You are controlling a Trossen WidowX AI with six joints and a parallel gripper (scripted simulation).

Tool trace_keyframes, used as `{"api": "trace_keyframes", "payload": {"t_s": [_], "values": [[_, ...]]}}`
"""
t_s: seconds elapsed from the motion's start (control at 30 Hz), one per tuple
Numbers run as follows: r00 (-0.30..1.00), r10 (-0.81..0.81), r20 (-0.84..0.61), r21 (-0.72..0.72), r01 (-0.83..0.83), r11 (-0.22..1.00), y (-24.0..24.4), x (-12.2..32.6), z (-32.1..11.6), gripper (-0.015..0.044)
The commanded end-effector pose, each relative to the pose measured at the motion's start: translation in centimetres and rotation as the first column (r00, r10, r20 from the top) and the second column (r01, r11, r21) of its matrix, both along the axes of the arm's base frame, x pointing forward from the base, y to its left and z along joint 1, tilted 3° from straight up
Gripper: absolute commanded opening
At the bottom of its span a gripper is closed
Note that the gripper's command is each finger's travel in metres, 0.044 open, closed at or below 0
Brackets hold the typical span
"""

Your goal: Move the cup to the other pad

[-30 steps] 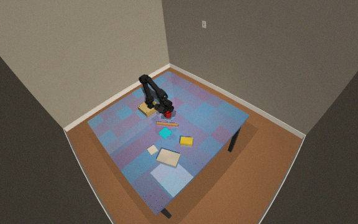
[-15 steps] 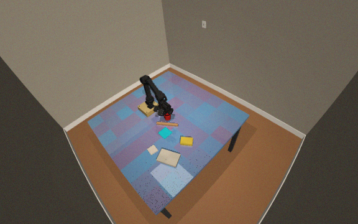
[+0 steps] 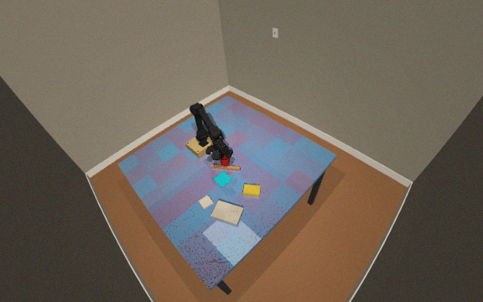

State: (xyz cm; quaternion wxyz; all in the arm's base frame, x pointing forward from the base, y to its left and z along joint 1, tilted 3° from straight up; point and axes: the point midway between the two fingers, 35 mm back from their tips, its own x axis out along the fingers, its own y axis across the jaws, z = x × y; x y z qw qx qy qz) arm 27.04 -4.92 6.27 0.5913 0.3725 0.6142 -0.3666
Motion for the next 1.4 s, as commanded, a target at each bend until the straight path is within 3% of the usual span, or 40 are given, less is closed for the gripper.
{"api": "trace_keyframes", "payload": {"t_s": [0.0,1.37], "values": [[1.0,0.003,-0.005,-0.005,-0.003,1.0,-0.8,0.4,-0.1,0.0],[1.0,0.003,-0.002,-0.012,-0.003,1.0,-8.7,4.8,-0.1,0.0]]}}
